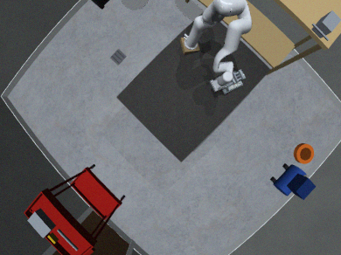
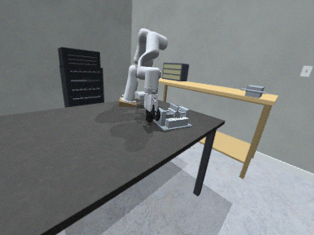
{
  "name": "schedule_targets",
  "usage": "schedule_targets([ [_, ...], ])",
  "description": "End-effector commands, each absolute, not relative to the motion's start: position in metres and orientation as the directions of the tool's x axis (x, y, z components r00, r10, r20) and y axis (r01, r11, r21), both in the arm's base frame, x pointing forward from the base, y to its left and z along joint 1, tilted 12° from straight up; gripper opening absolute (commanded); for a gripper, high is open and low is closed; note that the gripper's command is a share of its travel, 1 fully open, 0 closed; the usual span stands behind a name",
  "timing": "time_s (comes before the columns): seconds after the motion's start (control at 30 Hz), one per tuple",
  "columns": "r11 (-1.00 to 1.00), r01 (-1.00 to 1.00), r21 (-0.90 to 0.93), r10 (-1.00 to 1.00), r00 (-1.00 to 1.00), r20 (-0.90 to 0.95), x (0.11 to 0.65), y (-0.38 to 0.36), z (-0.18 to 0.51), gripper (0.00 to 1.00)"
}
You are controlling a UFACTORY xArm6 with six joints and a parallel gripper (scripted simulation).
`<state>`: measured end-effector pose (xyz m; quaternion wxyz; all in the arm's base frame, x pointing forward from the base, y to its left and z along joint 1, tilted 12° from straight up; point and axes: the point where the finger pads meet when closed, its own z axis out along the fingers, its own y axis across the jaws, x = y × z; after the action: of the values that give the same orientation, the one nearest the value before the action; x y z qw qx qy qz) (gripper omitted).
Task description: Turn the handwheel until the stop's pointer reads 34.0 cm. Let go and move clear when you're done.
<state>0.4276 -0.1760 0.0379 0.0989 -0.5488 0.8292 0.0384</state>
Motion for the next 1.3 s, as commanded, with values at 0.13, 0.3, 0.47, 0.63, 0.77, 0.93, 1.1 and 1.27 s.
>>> schedule_targets([
  [0.13, 0.395, -0.917, -0.049, -0.903, -0.378, -0.206, 0.419, -0.174, 0.044, 0.06],
  [0.3, 0.395, -0.917, -0.049, -0.903, -0.378, -0.206, 0.414, -0.173, 0.049, 0.06],
  [0.47, 0.395, -0.917, -0.049, -0.903, -0.378, -0.206, 0.41, -0.173, 0.055, 0.06],
  [0.63, 0.395, -0.917, -0.049, -0.903, -0.378, -0.206, 0.409, -0.173, 0.059, 0.06],
  [0.77, 0.395, -0.917, -0.049, -0.903, -0.378, -0.206, 0.407, -0.174, 0.065, 0.06],
  [0.93, 0.395, -0.917, -0.049, -0.903, -0.378, -0.206, 0.407, -0.175, 0.072, 0.06],
  [1.1, 0.395, -0.917, -0.049, -0.903, -0.378, -0.206, 0.408, -0.176, 0.075, 0.06],
  [1.27, 0.395, -0.917, -0.049, -0.903, -0.378, -0.206, 0.41, -0.178, 0.081, 0.06],
])
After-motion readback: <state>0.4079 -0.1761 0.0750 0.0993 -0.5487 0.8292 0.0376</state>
